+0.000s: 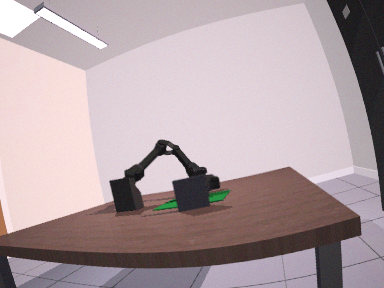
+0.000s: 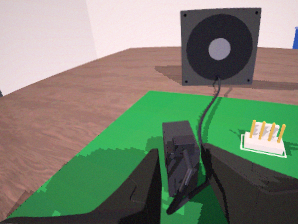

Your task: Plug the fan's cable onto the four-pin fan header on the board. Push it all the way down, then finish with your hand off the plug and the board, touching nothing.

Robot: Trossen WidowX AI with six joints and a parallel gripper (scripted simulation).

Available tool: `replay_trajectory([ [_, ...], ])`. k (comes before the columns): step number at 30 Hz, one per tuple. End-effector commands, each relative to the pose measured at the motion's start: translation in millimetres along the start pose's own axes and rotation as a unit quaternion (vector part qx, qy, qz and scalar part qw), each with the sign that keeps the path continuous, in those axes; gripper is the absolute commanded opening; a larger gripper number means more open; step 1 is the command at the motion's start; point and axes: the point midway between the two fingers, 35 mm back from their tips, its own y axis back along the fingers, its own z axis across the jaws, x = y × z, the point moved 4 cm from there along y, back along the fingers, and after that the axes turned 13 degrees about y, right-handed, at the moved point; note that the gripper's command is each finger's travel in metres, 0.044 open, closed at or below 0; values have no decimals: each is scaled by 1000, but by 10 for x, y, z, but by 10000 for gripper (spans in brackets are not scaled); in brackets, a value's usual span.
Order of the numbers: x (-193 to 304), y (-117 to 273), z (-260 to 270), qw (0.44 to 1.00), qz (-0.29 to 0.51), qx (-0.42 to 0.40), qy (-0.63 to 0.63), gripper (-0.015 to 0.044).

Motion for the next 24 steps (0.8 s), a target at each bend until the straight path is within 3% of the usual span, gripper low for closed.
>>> replay_trajectory([
  [1, 0, 0, 0, 1000, 0, 0, 0, 140],
  [24, -38, 102, 7, 1000, 0, 0, 0, 140],
])
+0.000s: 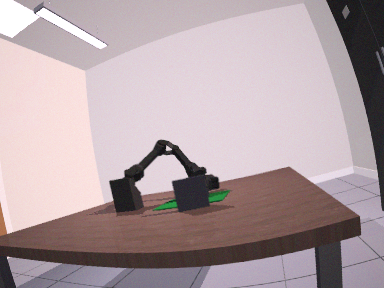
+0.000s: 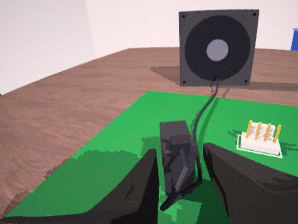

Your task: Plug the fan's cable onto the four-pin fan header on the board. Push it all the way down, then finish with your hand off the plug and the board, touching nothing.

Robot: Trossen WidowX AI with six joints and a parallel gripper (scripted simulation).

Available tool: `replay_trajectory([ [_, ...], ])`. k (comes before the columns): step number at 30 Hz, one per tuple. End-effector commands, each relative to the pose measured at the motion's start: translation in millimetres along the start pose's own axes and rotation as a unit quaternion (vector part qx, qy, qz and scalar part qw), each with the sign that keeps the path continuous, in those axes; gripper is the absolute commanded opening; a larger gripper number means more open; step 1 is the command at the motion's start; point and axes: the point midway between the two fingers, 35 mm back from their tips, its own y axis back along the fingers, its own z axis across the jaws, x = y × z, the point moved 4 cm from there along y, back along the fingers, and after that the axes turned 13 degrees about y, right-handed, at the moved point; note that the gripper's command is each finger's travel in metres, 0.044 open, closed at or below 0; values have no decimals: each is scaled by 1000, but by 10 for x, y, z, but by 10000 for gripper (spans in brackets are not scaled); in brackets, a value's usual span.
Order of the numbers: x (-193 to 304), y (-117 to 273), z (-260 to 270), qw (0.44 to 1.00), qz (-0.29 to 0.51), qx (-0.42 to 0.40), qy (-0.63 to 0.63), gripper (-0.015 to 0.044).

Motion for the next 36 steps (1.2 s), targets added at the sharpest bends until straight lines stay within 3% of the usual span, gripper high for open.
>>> replay_trajectory([
  [1, -46, 111, 18, 1000, 0, -3, -4, 140],
  [32, -400, 985, -92, 1000, 1, -4, -5, 140],
  [36, -416, 930, -106, 1000, 23, 11, 9, 245],
])
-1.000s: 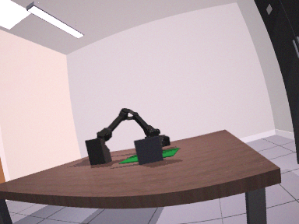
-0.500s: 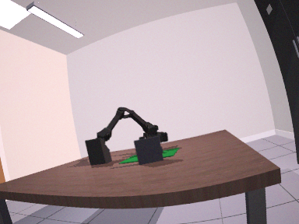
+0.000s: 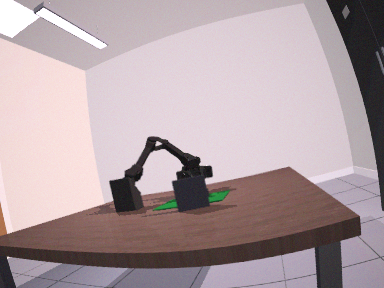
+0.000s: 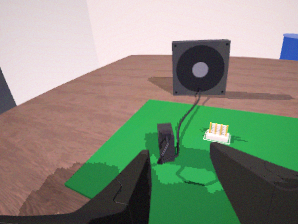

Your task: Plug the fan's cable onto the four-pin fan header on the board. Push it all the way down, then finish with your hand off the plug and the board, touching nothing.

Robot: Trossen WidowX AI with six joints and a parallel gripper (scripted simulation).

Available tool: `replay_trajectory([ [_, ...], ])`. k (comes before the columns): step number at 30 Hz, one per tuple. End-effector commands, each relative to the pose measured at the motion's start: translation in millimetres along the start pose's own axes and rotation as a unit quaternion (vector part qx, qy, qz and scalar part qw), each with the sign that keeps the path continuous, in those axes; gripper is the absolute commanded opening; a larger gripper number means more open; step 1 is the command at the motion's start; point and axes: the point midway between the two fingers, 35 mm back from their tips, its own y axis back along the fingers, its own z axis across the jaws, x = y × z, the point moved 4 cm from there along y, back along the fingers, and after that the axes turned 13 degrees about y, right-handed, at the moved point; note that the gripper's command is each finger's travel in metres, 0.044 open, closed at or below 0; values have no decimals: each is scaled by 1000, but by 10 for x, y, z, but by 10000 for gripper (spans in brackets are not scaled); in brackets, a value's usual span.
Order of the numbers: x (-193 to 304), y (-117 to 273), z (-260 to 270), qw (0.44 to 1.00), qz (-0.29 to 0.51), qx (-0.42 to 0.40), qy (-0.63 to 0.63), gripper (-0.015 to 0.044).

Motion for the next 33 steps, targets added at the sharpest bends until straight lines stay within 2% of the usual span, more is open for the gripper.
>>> replay_trajectory([
  [1, -37, -35, -17, 999, 27, 15, 15, 271],
  [7, -76, -151, -55, 994, 85, 43, 44, 429],
  [8, -83, -169, -62, 993, 95, 47, 49, 440],
  [21, -183, -354, -145, 966, 231, 74, 94, 440],
  [33, -307, -460, -203, 926, 355, 60, 113, 440],
])
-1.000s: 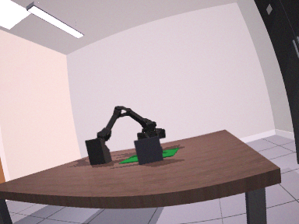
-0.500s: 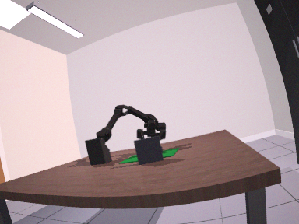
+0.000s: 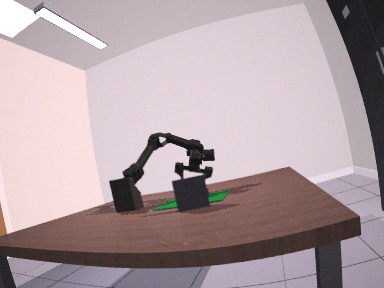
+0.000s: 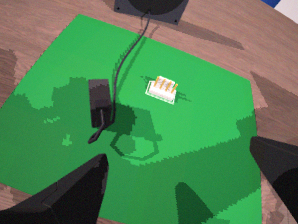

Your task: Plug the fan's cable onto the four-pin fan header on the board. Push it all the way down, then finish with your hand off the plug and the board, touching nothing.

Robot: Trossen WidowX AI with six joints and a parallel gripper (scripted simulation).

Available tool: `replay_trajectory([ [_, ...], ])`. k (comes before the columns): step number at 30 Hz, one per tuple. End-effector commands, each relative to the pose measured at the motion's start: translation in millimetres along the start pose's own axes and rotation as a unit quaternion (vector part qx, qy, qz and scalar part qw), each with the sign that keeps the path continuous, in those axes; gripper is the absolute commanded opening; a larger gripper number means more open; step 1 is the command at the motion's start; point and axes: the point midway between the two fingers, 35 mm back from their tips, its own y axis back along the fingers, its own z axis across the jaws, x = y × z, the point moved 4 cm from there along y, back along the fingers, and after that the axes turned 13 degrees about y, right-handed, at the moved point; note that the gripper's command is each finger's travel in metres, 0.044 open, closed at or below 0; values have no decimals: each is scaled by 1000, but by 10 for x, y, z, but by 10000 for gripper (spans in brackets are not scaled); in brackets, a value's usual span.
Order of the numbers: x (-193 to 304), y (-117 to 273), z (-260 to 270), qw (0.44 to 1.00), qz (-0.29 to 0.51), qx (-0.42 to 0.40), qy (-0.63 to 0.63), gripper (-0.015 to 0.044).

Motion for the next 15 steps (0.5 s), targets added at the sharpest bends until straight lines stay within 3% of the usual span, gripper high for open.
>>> replay_trajectory([
  [1, -59, -1, -19, 999, 47, -13, 14, 440],
  [15, -257, 69, -100, 980, 175, -89, 43, 440],
])
